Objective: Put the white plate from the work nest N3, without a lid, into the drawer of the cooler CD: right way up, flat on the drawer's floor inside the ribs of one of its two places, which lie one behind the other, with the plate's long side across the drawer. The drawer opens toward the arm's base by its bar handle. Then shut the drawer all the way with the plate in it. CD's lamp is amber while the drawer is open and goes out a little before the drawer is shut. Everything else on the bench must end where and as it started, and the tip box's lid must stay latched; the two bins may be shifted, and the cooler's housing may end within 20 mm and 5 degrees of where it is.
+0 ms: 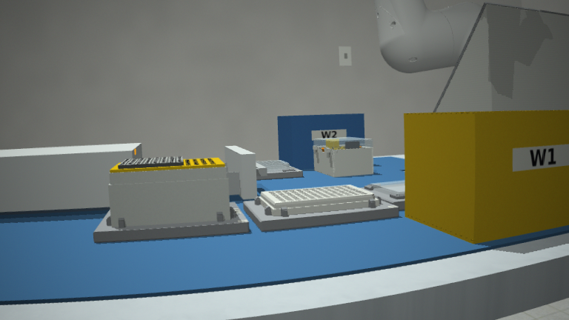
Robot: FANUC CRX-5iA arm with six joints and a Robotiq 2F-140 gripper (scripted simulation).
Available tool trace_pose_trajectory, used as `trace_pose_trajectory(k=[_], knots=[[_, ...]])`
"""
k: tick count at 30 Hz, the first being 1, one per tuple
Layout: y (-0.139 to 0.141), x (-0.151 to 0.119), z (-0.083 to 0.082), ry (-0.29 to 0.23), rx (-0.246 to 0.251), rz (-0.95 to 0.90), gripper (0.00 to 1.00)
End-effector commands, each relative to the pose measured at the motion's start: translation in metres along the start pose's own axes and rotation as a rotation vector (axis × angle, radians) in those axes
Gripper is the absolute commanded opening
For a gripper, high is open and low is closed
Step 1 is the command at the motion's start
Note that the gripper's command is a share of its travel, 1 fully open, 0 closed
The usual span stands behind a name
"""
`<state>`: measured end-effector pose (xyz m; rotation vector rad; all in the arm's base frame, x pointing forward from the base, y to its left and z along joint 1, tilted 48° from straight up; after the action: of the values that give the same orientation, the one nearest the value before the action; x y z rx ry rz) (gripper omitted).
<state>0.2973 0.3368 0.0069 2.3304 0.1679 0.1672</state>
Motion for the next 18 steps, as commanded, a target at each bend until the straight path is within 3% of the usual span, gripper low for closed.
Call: trace_pose_trajectory(k=[1, 18], knots=[[0.01, 0.01, 0.003, -0.019, -0.001, -0.002, 0.0], [0.066, 0.055, 0.028, -0.046, -0.005, -0.003, 0.0]])
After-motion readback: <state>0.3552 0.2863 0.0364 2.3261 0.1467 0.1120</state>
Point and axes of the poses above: the point where the finger pads meet when closed, its own z axis out along the fingers, its own y axis across the jaws, x = y × z, the point moved 7 cm from there along -z, back along the fingers, and after that the axes turned 8 degrees about -z, right-handed, at the moved point
